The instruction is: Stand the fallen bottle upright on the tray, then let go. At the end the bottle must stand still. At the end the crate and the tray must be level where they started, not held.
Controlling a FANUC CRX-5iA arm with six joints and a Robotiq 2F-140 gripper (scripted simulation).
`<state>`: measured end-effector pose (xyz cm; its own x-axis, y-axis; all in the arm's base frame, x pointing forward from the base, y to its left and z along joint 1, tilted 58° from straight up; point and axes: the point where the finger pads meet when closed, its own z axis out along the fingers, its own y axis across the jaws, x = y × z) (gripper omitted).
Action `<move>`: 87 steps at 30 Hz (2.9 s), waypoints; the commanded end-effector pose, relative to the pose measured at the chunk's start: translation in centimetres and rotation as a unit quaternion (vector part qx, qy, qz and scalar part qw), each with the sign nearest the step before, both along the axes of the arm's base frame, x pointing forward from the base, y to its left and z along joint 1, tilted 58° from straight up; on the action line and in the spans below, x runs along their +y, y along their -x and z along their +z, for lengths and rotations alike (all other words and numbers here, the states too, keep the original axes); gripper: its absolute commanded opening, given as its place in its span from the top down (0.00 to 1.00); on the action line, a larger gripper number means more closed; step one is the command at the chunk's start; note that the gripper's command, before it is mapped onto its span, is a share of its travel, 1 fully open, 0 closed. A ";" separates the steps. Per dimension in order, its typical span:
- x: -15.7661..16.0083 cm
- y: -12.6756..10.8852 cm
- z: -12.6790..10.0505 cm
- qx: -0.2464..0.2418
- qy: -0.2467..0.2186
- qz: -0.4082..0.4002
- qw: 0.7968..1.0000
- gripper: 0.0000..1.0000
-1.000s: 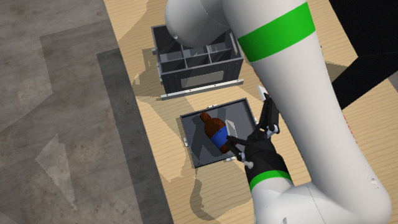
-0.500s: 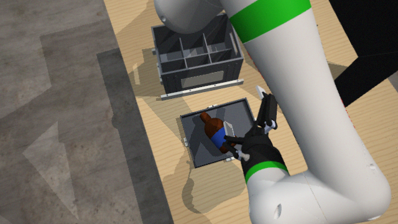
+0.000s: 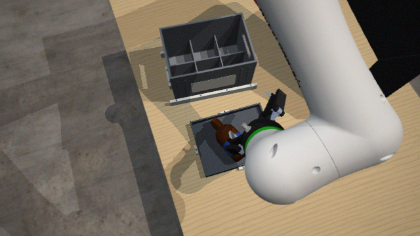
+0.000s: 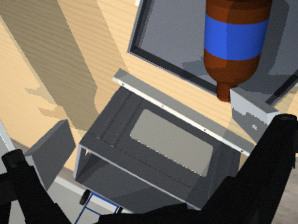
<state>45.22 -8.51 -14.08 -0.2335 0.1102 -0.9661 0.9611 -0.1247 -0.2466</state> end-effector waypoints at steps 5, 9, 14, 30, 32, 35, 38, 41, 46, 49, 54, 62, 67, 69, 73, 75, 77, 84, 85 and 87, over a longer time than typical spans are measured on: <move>0.3 -1.3 0.7 -0.058 -0.106 0.066 0.990 0.00; 0.4 -1.4 0.8 -0.068 -0.126 0.077 0.987 0.00; 0.4 -2.5 1.5 -0.106 -0.190 0.117 0.969 0.00; 0.6 -3.0 1.9 -0.134 -0.241 0.145 0.950 0.00; 0.6 -3.0 1.9 -0.134 -0.241 0.145 0.950 1.00; 0.6 -3.0 1.9 -0.134 -0.241 0.145 0.950 1.00; 0.6 -3.0 1.9 -0.134 -0.241 0.145 0.950 1.00; 0.6 -3.0 1.9 -0.134 -0.241 0.145 0.950 1.00; 0.6 -3.0 1.9 -0.134 -0.241 0.145 0.950 1.00; 0.6 -3.0 1.9 -0.134 -0.241 0.145 0.950 1.00; 0.6 -3.0 1.9 -0.134 -0.241 0.145 0.950 1.00; 0.6 -3.0 1.9 -0.134 -0.241 0.145 0.950 1.00; 0.1 -3.5 2.9 -0.134 -0.241 0.145 0.950 1.00; -1.0 -4.4 5.0 -0.134 -0.241 0.145 0.950 1.00; -2.2 -5.1 7.1 -0.134 -0.241 0.145 0.950 1.00; -2.2 -5.1 7.1 -0.134 -0.241 0.145 0.950 0.62; -2.2 -5.1 7.1 -0.134 -0.241 0.145 0.950 0.62; -2.2 -5.1 7.1 -0.134 -0.241 0.145 0.950 0.62; -2.2 -5.1 7.1 -0.134 -0.241 0.145 0.950 0.62; -2.2 -5.1 7.1 -0.134 -0.241 0.145 0.950 0.62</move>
